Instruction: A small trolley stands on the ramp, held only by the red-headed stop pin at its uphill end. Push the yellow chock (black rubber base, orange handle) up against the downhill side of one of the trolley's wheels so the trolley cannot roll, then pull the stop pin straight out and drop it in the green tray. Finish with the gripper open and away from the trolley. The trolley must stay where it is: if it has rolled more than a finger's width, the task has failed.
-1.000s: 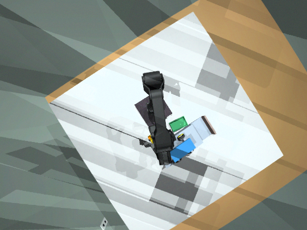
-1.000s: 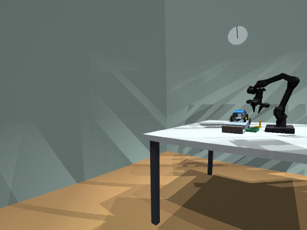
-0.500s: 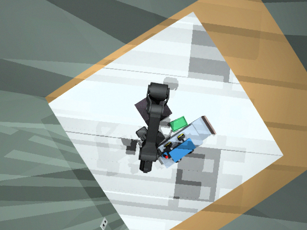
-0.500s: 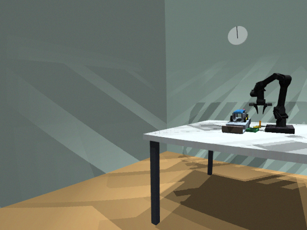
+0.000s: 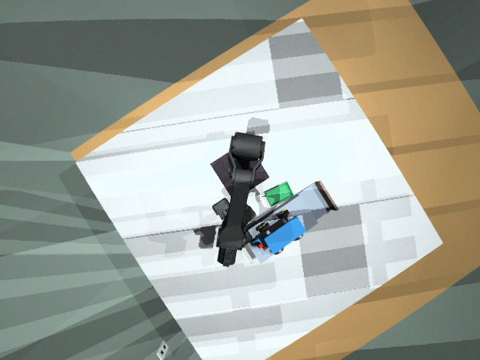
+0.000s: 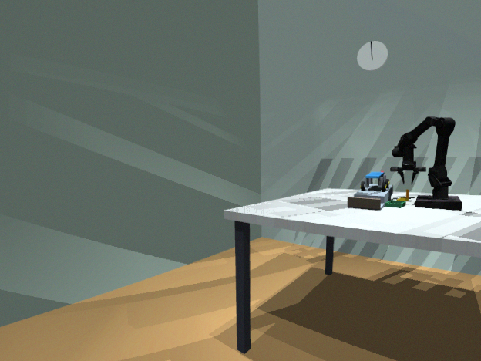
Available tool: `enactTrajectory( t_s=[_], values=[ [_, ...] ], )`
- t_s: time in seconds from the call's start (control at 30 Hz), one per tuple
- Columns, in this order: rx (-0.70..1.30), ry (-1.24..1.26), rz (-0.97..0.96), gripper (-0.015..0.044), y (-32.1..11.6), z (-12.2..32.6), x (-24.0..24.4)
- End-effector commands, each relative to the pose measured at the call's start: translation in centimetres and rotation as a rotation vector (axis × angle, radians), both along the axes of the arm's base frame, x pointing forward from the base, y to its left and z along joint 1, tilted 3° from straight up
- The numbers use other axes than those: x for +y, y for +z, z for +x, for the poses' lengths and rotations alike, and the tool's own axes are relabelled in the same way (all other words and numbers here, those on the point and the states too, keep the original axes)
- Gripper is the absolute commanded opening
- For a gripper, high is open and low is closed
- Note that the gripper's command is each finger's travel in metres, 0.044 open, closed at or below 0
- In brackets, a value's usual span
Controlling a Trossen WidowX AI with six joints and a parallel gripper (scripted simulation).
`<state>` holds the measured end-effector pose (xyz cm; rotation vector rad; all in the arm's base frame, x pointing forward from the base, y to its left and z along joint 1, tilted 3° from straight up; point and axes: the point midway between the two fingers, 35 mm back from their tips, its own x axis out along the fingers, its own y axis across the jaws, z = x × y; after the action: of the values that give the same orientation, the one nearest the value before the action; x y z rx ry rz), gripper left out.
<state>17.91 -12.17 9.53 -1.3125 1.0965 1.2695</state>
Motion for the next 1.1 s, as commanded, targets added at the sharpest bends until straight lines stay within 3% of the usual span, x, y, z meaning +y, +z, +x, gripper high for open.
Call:
enactTrajectory(
  t_s=[0.0, 1.07],
  values=[
    [0.000, 0.005, 0.006, 0.0190, -1.3, 0.0, 0.2],
    [0.000, 0.005, 0.006, 0.0190, -4.7, 0.2, 0.2]
  ],
)
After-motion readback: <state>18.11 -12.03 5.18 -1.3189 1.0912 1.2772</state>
